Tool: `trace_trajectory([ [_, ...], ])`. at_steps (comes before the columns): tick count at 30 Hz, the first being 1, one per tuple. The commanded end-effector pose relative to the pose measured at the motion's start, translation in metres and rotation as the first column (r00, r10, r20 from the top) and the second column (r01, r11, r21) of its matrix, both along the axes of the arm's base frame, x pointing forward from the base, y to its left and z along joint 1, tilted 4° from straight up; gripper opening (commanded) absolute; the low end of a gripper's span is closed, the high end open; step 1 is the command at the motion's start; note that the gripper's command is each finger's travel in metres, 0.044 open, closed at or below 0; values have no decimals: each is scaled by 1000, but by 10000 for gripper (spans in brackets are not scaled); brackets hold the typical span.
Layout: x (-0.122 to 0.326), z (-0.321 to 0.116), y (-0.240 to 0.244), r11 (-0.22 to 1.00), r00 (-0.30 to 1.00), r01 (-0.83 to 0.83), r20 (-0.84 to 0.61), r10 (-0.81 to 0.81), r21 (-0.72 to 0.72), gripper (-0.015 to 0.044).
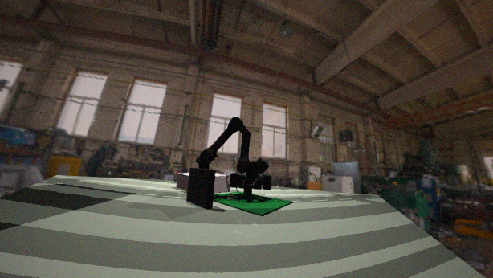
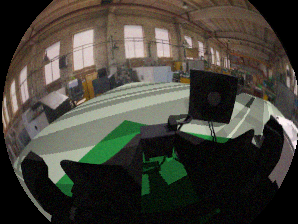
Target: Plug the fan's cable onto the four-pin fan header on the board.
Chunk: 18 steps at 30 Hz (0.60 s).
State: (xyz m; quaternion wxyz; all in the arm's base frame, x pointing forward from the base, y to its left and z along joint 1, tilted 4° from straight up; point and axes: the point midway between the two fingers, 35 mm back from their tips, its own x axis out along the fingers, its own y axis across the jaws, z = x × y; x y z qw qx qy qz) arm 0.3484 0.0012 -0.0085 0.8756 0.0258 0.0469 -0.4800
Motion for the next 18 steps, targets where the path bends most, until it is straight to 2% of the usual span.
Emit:
trace_trajectory([
  [1,0,-5,0,1000,1000,-5,-11,5,-1,0],
  [18,0,-11,-1,1000,1000,-5,-11,5,-2,0],
])
